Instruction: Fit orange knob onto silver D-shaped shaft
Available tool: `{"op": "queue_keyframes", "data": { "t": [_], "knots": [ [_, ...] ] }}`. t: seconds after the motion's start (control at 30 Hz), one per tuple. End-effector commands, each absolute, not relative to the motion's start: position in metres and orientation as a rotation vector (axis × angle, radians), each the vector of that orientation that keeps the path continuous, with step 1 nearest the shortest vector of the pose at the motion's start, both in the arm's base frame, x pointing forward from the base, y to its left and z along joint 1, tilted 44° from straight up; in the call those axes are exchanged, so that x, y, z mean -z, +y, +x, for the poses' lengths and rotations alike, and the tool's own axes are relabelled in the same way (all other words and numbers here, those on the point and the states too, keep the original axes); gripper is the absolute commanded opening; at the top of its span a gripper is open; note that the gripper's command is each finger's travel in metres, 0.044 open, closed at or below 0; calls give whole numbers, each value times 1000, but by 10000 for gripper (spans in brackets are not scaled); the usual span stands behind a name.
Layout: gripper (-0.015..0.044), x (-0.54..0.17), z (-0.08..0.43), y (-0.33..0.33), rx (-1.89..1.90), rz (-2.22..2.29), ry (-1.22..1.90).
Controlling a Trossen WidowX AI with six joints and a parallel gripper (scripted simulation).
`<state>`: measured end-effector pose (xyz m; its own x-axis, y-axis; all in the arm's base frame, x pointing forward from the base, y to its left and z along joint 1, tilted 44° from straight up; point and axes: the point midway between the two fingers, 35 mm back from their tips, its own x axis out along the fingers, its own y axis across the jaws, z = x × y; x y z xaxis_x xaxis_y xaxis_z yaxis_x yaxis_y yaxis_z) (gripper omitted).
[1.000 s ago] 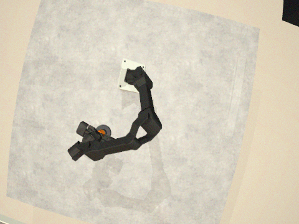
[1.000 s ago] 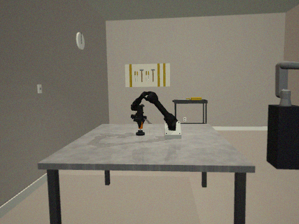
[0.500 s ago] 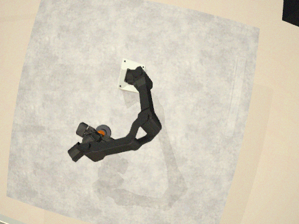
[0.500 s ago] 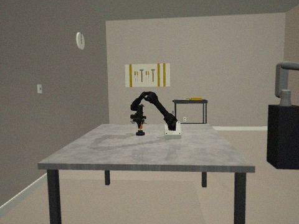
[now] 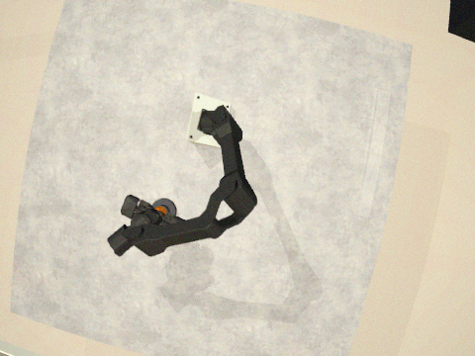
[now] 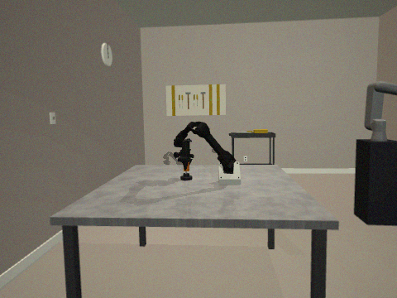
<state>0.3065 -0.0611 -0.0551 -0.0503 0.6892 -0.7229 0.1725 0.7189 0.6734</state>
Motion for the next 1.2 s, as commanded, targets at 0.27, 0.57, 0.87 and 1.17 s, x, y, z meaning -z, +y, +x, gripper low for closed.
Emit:
{"op": "queue_keyframes", "data": {
  "t": [0.27,0.57,0.87,1.17],
  "knots": [
    [0,55,307,-63,-593,599,1540],
    [0,57,308,-60,-593,599,1540],
    [0,55,306,-62,-593,599,1540],
    [0,53,307,-63,-715,470,1473]
  ]
}}
